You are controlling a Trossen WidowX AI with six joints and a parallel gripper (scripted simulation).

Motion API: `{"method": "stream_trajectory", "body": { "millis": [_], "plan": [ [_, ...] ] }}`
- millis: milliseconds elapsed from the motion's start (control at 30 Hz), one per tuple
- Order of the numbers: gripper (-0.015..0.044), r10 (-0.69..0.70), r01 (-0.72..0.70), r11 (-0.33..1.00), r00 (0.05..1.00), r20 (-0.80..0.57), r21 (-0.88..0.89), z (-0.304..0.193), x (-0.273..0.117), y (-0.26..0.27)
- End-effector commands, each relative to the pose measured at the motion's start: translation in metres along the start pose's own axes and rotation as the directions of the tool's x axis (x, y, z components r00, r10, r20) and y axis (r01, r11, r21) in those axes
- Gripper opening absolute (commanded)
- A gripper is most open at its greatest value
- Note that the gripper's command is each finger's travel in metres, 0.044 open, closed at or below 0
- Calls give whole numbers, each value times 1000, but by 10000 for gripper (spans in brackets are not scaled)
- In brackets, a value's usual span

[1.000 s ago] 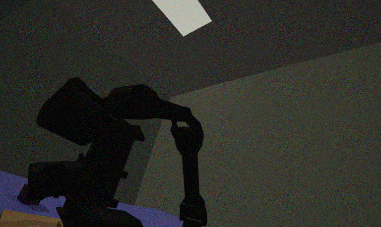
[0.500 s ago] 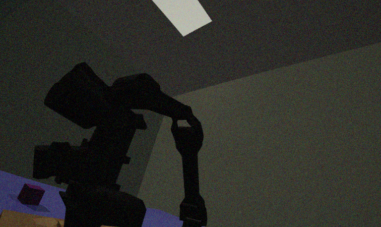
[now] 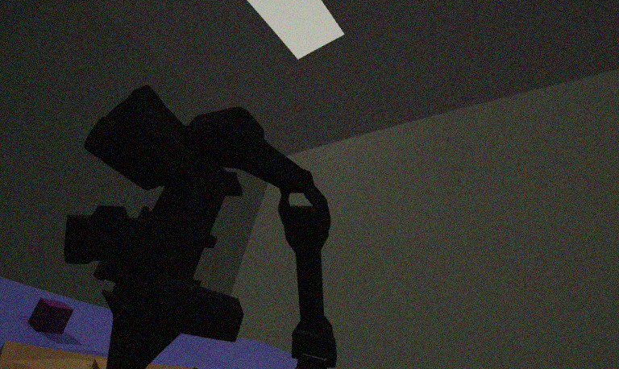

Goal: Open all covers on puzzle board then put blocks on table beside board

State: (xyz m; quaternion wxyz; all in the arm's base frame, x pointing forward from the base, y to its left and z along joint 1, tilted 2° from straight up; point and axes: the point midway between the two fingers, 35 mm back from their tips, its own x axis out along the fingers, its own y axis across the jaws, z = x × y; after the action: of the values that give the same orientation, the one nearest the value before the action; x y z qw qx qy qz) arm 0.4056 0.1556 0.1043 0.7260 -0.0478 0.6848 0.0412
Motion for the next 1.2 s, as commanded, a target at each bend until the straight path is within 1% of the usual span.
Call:
{"method": "stream_trajectory", "body": {
  "millis": [0,233,467,667,833,1067,1133,1167],
  "plan": [
    [0,-2,1,996,1000,-5,-89,-5,-1,-12],
    [0,-4,2,925,1000,-6,-379,-24,-9,-48],
    [0,-6,0,766,1000,-7,-643,-48,-14,-82],
    [0,-8,-3,570,1000,-9,-821,-72,-16,-107],
    [0,-10,-6,376,1000,-10,-927,-93,-16,-126],
    [0,-12,-11,75,1000,-12,-997,-126,-13,-147],
    [0,-12,-12,18,1000,-12,-1000,-133,-12,-151],
    [0,-12,-12,11,1000,-12,-1000,-133,-12,-151]
  ]
}}
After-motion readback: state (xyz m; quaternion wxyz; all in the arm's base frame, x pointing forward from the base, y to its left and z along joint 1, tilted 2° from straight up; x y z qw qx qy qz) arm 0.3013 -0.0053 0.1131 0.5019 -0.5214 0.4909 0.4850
